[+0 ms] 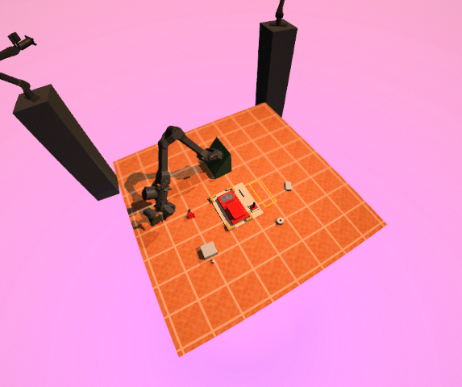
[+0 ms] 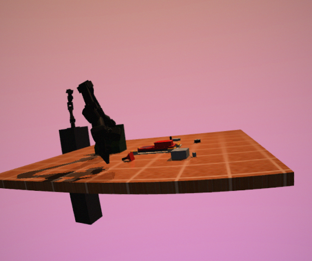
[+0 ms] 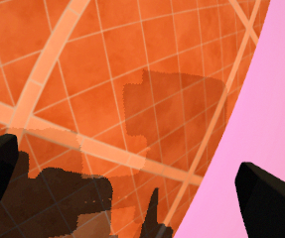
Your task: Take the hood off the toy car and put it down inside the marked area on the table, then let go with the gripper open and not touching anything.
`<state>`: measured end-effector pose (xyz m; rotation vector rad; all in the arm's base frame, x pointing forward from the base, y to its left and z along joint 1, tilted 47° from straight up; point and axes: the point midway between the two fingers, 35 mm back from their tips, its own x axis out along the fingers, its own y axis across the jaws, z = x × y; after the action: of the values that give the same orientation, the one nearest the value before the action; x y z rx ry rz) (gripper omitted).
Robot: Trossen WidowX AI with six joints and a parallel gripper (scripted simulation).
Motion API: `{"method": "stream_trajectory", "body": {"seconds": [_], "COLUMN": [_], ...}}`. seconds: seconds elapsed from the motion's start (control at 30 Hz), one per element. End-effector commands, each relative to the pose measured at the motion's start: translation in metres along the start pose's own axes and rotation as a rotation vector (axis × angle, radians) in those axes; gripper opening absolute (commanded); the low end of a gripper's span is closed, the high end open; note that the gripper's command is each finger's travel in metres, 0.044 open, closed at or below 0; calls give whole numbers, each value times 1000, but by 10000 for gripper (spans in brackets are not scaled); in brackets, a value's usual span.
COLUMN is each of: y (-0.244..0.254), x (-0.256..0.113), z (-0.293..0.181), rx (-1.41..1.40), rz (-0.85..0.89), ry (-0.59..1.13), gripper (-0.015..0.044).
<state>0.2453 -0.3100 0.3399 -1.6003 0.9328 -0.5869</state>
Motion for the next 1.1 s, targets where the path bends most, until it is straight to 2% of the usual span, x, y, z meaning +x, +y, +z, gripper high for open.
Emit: {"method": "stream_trajectory", "body": {"seconds": [0.0,0.27,0.5,0.67,0.83,1.07], "y": [13,56,96,123,153,185], "x": [8,5,-15,-40,-75,-132], "z": [26,109,183,229,269,308], "rx": [76,309,425,461,484,471], "rz": [72,316,540,676,782,802], "ry": [-41,-122,-128,-95,11,175], "gripper": [440,440,440,440,440,440]}}
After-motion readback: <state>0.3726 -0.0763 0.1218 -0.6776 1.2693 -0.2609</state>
